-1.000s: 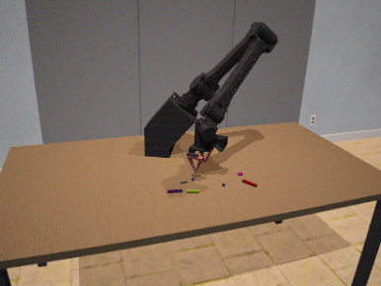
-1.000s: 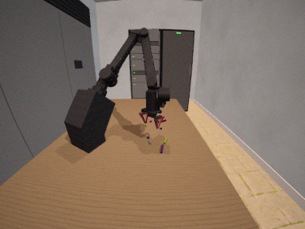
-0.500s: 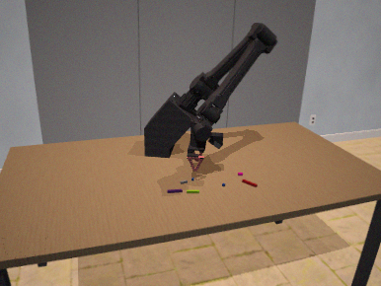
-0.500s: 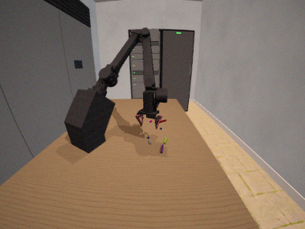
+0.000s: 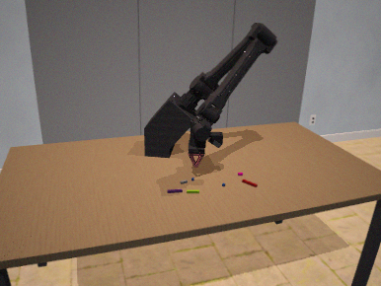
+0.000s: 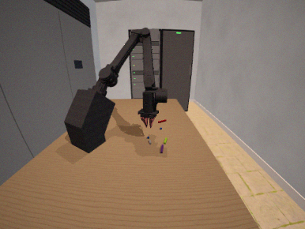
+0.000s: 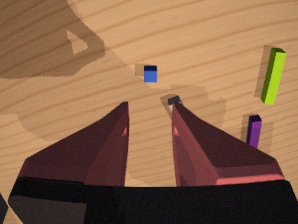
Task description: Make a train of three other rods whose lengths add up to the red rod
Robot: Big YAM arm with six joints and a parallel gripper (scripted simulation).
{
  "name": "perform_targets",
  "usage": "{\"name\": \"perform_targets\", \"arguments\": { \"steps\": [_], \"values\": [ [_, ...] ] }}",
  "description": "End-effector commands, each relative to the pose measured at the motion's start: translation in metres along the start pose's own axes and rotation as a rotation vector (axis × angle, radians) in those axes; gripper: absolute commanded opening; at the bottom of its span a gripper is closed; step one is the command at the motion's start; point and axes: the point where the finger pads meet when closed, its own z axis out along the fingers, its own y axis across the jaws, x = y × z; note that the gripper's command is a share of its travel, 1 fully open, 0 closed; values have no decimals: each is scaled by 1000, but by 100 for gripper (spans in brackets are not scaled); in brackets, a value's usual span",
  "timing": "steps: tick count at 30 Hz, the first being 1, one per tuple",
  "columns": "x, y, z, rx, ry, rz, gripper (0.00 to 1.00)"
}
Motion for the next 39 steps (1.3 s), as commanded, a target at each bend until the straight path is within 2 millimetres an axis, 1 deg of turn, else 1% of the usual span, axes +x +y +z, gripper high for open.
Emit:
{"name": "perform_targets", "arguments": {
  "steps": [1,30,39],
  "values": [
    [7,-4,-2,11,-4,2,24],
    [7,-5,-2,15,-5,-1,24],
    [-1,-2,8,0,-6,-8,24]
  ]
}}
